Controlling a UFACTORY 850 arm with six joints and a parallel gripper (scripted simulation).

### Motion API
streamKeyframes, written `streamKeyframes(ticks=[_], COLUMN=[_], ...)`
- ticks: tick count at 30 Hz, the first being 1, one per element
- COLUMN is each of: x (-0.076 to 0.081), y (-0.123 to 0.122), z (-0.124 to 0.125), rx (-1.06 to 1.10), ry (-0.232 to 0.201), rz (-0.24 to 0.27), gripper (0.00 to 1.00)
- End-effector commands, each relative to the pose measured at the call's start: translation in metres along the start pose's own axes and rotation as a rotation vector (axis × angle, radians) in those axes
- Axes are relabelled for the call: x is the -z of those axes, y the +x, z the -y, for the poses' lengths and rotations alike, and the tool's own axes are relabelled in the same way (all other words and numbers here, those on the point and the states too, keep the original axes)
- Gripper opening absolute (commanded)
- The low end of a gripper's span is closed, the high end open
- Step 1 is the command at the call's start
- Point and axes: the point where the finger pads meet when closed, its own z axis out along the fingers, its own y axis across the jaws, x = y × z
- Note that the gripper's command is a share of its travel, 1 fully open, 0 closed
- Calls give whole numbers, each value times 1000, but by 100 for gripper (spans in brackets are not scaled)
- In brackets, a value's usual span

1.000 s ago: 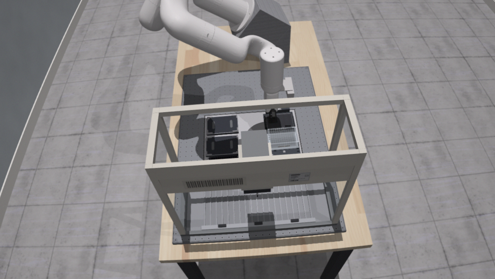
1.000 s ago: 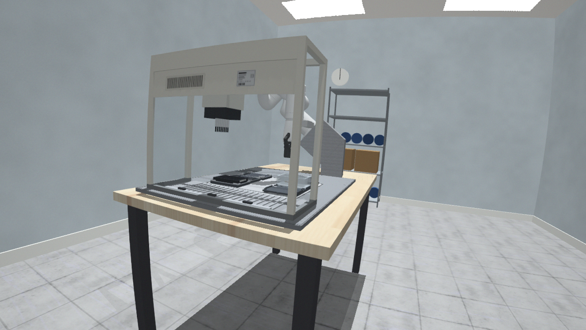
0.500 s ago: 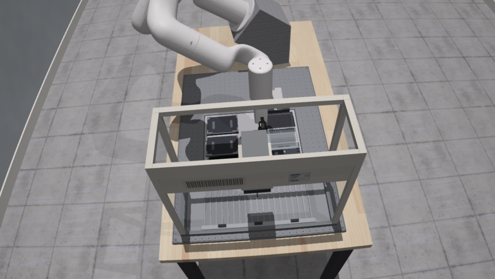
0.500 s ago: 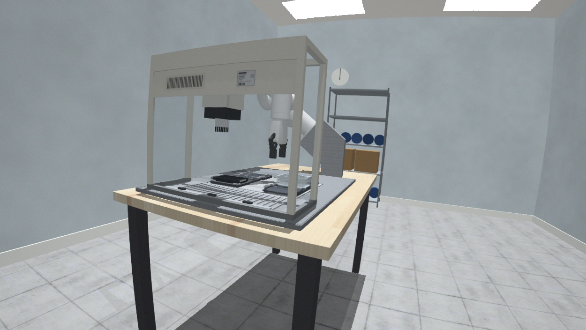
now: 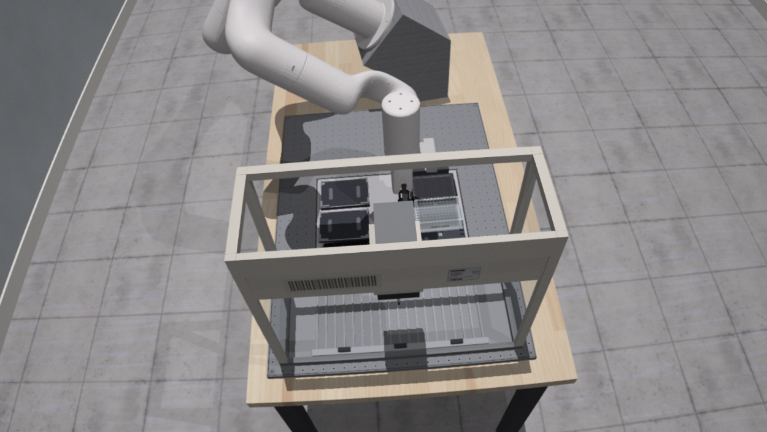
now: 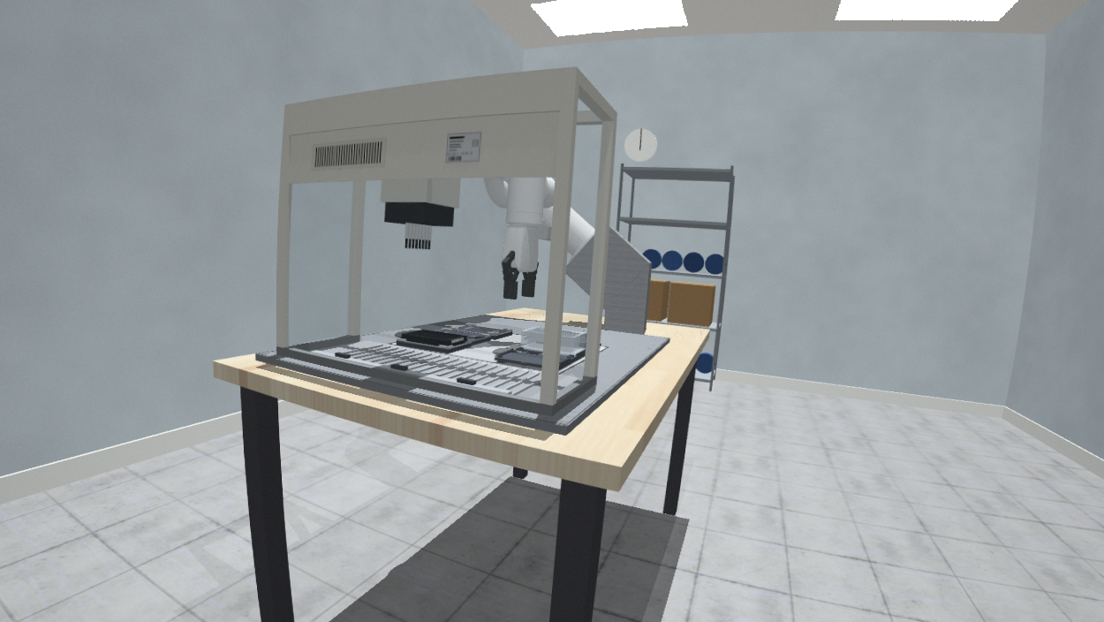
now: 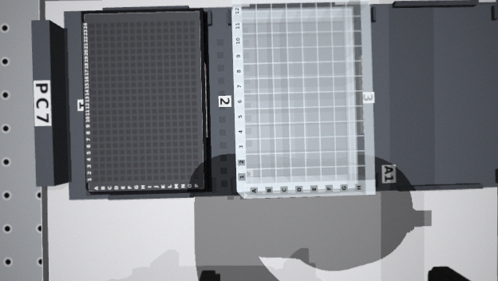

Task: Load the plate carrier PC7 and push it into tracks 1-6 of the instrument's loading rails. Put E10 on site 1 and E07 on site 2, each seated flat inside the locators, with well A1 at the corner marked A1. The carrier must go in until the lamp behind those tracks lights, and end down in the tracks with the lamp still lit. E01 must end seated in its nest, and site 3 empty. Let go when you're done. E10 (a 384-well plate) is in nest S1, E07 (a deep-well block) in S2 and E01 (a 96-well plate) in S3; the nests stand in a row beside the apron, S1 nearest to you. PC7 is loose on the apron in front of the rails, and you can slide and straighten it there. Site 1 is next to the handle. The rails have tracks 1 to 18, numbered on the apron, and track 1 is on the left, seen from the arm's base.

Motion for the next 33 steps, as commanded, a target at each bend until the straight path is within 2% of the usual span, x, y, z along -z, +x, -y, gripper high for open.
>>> streamKeyframes(ticks=[1,33], x=[-1,-48], y=[0,0], z=[-1,-1], rx=[-1,0], ry=[-1,-1], rz=[0,0], gripper=[100,100])
